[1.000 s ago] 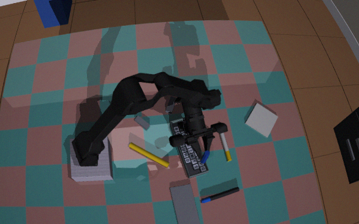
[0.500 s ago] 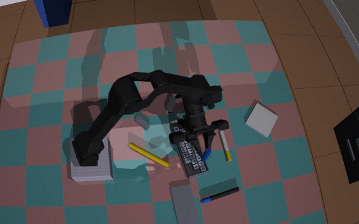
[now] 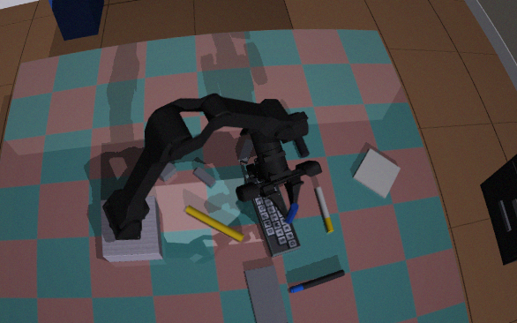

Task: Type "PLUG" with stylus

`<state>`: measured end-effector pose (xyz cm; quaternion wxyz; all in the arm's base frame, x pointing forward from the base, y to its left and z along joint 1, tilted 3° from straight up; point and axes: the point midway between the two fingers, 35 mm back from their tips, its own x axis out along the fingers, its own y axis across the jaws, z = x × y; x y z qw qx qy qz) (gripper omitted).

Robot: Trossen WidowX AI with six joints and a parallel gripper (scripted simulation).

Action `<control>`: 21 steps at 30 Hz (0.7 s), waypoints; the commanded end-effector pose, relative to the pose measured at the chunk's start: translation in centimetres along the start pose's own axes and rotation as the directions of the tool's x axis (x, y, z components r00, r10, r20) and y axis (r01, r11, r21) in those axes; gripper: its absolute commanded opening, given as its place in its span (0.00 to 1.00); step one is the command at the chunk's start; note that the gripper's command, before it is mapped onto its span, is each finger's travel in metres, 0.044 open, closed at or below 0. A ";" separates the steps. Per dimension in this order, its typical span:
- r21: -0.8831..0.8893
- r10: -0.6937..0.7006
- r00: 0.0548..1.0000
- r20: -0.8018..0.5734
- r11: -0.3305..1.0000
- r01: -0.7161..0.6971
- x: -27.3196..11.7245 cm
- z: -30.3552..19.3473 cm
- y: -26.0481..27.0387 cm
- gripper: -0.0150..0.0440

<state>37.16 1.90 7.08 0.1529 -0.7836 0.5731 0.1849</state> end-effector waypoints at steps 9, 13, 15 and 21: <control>-0.110 -0.188 0.982 0.016 0.976 0.189 -4.7 1.5 1.6 0.25; -0.149 -0.249 0.968 0.024 0.957 0.249 -6.1 2.0 2.3 0.25; -0.168 -0.279 0.960 0.029 0.945 0.279 -6.7 2.3 2.7 0.25; -0.216 -0.356 0.934 0.042 0.909 0.356 -8.2 3.0 3.9 0.25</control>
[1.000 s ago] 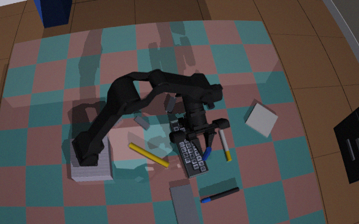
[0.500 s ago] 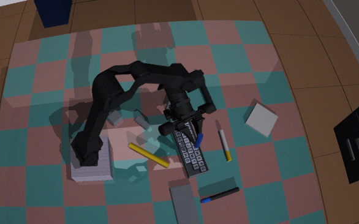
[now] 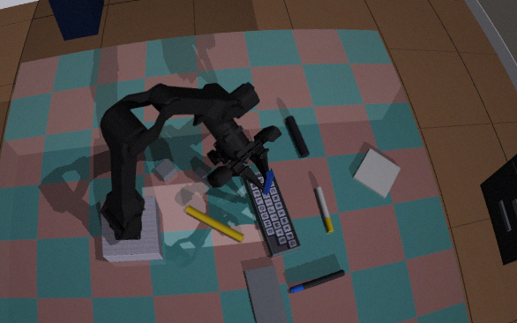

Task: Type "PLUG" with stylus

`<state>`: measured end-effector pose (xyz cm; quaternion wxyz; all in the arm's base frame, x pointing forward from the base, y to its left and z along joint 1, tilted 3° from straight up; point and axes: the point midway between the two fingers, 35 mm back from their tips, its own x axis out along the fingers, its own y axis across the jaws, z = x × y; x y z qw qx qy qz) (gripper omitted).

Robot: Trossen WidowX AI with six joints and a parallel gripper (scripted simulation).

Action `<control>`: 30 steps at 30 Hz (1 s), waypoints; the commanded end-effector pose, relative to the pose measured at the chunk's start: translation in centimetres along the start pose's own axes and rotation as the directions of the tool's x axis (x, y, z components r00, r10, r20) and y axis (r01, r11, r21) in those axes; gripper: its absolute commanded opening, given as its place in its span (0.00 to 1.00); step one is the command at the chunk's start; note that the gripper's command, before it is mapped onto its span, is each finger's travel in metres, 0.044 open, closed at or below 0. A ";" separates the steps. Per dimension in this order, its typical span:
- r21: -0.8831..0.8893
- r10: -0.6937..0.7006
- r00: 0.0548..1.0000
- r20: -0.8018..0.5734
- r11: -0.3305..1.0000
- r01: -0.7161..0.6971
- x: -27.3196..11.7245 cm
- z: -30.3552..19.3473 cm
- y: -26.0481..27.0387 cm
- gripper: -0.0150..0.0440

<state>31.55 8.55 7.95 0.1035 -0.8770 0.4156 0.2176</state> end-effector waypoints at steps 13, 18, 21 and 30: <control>-0.023 -0.041 0.999 -0.007 0.999 0.041 -0.3 1.3 0.3 0.25; -0.023 -0.041 0.999 -0.007 0.999 0.041 0.0 1.7 0.3 0.25; -0.024 -0.041 0.999 -0.007 0.999 0.041 0.4 2.5 0.3 0.25; -0.024 -0.041 0.999 -0.007 0.999 0.041 0.8 3.1 0.3 0.25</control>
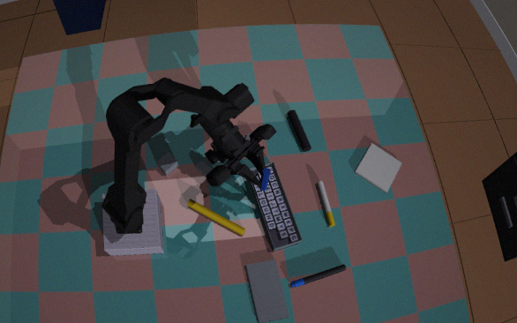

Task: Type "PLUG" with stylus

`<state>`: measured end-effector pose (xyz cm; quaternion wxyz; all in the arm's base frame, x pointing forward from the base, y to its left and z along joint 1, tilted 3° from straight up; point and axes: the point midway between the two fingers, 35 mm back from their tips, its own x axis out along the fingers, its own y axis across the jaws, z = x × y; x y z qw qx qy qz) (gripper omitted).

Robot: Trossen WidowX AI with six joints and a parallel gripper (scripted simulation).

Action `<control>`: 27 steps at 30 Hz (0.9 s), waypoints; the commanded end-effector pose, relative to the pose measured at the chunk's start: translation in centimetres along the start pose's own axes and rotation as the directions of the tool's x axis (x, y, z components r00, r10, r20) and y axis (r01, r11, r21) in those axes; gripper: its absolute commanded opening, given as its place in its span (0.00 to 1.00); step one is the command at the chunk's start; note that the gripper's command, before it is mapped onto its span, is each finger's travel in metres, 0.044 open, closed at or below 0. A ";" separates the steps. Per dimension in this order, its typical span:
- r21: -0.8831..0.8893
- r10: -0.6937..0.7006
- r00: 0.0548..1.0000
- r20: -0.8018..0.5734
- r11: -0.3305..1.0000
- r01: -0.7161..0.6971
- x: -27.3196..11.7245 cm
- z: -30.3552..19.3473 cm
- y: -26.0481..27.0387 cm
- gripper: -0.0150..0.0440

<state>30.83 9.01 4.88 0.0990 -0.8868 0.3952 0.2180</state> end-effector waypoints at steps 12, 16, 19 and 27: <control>-0.004 0.001 1.000 -0.004 1.000 -0.001 0.2 0.3 0.1 0.39; -0.004 0.001 1.000 -0.004 1.000 -0.001 0.3 0.6 0.1 0.39; -0.005 0.001 1.000 -0.004 1.000 -0.001 0.4 0.7 0.1 0.39; -0.005 0.001 1.000 -0.004 1.000 -0.001 0.7 1.2 0.1 0.39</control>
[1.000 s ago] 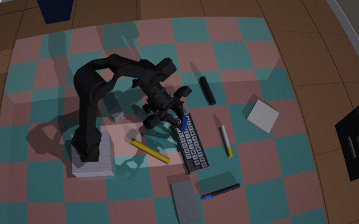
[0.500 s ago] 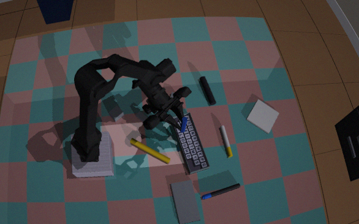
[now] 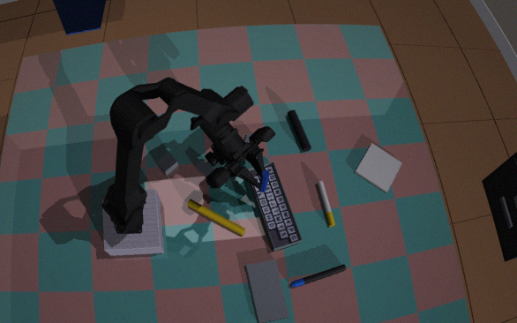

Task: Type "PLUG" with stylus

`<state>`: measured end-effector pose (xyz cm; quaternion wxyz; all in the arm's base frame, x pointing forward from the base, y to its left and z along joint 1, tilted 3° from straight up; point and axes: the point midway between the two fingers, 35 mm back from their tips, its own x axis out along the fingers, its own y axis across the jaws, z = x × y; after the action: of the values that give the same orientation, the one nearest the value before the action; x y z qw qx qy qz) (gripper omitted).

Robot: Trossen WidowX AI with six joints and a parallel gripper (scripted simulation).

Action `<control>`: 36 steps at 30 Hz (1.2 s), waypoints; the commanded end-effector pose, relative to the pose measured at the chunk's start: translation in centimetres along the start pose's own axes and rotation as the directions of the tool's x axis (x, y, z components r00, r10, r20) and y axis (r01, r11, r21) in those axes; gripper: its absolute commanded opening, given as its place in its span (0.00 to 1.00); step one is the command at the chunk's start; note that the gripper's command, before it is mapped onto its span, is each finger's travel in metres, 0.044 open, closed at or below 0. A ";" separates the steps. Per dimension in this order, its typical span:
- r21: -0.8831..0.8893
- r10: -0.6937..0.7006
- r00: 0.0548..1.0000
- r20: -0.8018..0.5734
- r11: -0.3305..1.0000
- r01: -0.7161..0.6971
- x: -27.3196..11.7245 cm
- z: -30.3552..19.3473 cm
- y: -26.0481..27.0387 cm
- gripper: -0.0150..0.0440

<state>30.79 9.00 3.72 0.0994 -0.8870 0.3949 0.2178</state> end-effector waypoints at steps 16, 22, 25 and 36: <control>-0.005 0.002 1.000 -0.004 1.000 -0.002 0.5 0.8 0.1 0.39; -0.005 0.002 1.000 -0.004 1.000 -0.002 0.5 0.8 0.1 0.39; -0.005 0.002 1.000 -0.004 1.000 -0.002 0.5 0.8 0.1 0.39; -0.005 0.002 1.000 -0.004 1.000 -0.002 -1.1 -2.0 0.0 0.39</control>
<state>30.60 8.84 4.39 0.0887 -0.8862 0.3969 0.2221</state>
